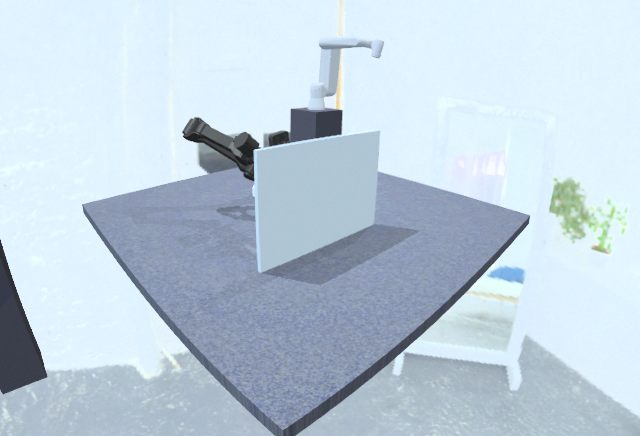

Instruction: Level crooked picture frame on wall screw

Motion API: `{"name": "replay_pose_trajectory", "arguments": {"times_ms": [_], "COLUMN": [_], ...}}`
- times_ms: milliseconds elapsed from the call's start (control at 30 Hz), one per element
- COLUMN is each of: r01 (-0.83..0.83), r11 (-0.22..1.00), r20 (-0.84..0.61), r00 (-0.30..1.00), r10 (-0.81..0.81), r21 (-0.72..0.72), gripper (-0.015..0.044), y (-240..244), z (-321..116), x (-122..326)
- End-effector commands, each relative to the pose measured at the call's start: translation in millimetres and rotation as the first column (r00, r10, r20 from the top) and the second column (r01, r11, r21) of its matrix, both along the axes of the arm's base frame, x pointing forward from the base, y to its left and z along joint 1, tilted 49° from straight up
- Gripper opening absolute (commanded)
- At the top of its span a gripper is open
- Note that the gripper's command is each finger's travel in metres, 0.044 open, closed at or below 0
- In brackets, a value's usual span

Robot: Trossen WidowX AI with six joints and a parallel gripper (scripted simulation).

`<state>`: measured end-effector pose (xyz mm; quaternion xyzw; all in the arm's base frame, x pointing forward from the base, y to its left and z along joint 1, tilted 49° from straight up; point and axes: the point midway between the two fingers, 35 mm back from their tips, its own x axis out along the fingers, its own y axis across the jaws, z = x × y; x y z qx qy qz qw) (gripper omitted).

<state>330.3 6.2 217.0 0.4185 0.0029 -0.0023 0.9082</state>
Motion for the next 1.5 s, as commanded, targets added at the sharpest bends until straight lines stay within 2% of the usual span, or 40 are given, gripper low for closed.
{"name": "replay_pose_trajectory", "arguments": {"times_ms": [0,433,1467], "r01": [-0.004,-0.004,-0.004], "r11": [1.0,1.0,1.0], "r20": [0.008,0.009,0.01], "r00": [1.0,1.0,1.0], "r10": [0.004,0.004,0.004], "r21": [-0.004,-0.004,-0.004], "gripper": [0.026,0.026,0.026], "y": [1,1,1], "z": [2,2,2], "x": [5,6,45]}}
